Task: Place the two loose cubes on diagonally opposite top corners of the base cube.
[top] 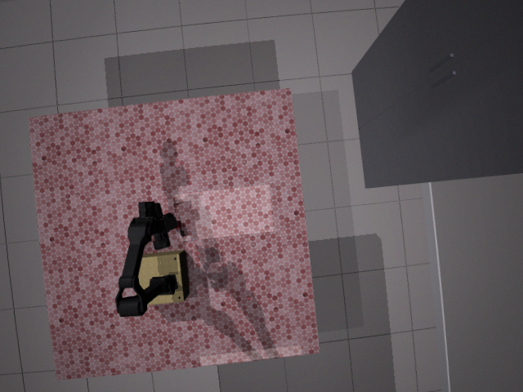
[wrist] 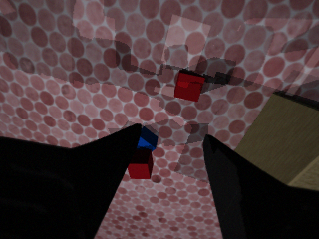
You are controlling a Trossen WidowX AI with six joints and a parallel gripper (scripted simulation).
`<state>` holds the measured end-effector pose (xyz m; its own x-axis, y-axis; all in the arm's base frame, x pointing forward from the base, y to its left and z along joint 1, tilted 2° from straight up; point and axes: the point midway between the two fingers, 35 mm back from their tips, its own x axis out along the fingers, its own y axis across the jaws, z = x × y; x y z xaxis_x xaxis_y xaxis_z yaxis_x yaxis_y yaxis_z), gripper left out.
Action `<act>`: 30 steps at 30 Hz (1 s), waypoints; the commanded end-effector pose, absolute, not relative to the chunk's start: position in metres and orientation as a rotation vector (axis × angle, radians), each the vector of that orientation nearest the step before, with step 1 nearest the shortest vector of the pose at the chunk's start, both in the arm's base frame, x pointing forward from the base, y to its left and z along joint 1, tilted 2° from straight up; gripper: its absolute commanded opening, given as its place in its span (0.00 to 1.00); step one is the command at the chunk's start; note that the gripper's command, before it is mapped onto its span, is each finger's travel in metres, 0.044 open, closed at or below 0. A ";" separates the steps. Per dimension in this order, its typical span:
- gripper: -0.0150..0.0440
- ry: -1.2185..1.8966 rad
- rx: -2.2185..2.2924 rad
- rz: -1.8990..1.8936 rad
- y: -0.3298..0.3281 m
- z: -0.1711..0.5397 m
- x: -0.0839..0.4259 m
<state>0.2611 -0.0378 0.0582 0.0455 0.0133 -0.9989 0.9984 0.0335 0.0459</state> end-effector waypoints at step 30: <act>0.70 1.162 1.259 -1.200 -0.062 -0.024 0.249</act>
